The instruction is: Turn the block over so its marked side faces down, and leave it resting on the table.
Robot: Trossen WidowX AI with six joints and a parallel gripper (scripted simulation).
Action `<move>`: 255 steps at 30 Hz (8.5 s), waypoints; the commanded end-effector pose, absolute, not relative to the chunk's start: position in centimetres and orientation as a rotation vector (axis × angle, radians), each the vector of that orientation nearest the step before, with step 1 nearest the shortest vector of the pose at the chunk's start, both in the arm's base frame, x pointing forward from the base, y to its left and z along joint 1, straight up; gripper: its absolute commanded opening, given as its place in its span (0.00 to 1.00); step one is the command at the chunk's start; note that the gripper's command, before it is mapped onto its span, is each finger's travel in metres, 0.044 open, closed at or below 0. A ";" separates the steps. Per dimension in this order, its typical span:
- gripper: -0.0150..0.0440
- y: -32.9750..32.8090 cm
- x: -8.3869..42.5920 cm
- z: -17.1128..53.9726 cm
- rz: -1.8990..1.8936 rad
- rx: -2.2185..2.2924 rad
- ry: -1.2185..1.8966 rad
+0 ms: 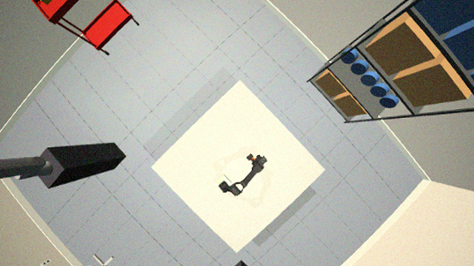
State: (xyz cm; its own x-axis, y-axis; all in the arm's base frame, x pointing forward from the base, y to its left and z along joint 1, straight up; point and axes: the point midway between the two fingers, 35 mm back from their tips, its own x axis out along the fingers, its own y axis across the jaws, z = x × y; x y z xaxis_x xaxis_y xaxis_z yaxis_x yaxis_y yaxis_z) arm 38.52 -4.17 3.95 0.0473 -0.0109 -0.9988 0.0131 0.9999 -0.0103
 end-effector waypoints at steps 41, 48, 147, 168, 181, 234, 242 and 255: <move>0.52 -4.1 38.4 0.8 -0.009 0.002 1.534; 0.27 -4.1 38.3 3.3 -0.009 0.002 1.534; 0.25 -4.1 37.4 0.1 -0.008 -0.003 0.387; 1.00 -4.1 37.4 0.1 -0.008 -0.003 0.387; 1.00 -4.1 37.4 0.1 -0.008 -0.003 0.387; 1.00 -4.0 35.4 7.4 -0.009 -0.001 0.984; 1.00 -4.2 37.2 8.2 -0.009 0.006 1.150; 1.00 -4.2 39.1 10.1 -0.009 0.002 1.528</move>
